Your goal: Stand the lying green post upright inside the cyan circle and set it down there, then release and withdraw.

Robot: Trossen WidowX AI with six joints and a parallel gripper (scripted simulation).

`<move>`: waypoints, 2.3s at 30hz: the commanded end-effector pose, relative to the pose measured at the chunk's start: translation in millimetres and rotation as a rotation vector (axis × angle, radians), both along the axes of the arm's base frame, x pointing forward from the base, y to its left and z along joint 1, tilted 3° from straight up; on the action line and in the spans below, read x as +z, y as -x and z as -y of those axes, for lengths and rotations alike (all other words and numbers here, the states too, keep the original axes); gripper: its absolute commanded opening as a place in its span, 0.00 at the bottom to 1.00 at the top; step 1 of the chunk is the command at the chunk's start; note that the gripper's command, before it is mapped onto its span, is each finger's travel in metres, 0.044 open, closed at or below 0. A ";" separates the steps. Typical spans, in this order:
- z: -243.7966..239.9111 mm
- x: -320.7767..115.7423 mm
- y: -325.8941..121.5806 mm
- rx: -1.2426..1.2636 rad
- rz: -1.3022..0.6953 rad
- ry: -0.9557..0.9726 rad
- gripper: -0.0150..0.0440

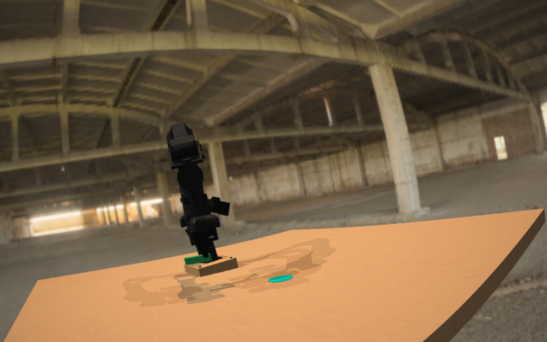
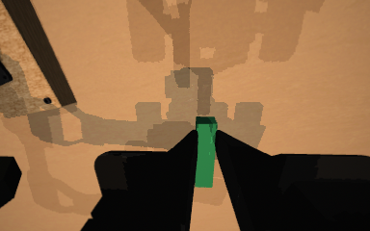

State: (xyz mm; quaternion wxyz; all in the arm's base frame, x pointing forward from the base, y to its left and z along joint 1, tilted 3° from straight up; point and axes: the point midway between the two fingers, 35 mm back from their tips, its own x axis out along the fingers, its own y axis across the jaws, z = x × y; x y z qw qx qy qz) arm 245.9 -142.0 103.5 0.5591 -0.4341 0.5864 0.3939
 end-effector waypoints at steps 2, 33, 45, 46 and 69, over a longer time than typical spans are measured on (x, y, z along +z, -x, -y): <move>-2.9 21.1 1.4 -0.004 0.012 0.003 0.29; -46.2 45.8 -39.3 -0.080 0.022 -0.004 0.29; -75.5 49.0 -61.7 -0.124 0.026 -0.008 0.29; -78.1 49.2 -63.4 -0.128 0.027 -0.008 0.29; -140.4 52.6 -94.0 -0.207 0.034 -0.015 0.29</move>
